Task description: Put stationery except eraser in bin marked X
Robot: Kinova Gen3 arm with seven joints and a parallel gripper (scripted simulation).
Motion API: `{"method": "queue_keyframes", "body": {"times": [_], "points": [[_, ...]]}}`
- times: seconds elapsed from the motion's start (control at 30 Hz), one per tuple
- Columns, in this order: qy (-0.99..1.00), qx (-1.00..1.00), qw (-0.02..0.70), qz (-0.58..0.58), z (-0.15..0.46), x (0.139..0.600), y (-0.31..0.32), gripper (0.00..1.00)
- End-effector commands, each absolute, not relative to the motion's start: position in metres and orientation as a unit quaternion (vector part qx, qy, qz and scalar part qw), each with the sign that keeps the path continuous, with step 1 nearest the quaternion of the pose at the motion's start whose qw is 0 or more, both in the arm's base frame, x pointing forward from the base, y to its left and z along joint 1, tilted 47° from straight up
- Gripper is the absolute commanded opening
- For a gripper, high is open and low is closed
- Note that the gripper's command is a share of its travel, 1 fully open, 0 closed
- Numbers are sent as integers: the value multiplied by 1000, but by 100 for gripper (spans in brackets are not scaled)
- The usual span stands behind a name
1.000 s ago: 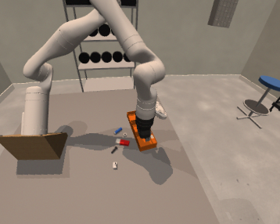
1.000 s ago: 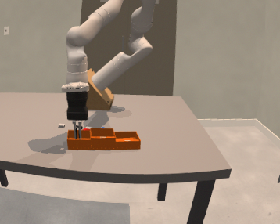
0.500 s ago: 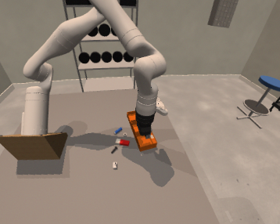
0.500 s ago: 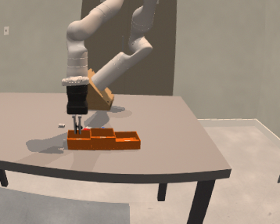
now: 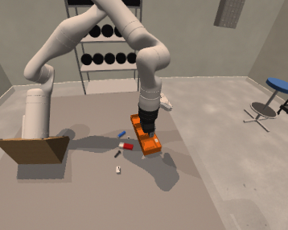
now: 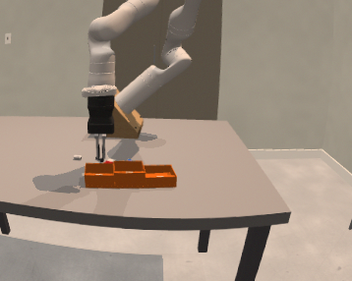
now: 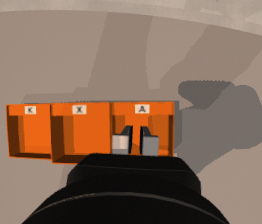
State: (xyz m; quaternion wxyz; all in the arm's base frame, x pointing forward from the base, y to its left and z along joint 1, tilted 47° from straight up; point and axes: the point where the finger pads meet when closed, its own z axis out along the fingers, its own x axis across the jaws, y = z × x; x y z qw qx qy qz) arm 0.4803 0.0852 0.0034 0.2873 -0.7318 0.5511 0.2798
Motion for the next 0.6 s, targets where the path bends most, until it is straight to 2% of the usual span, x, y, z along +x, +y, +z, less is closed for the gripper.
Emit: {"method": "queue_keyframes", "body": {"times": [0.0, 0.57], "points": [[553, -731, 290, 277, 20, 479, 98, 31], [551, -732, 290, 277, 58, 463, 131, 31]]}}
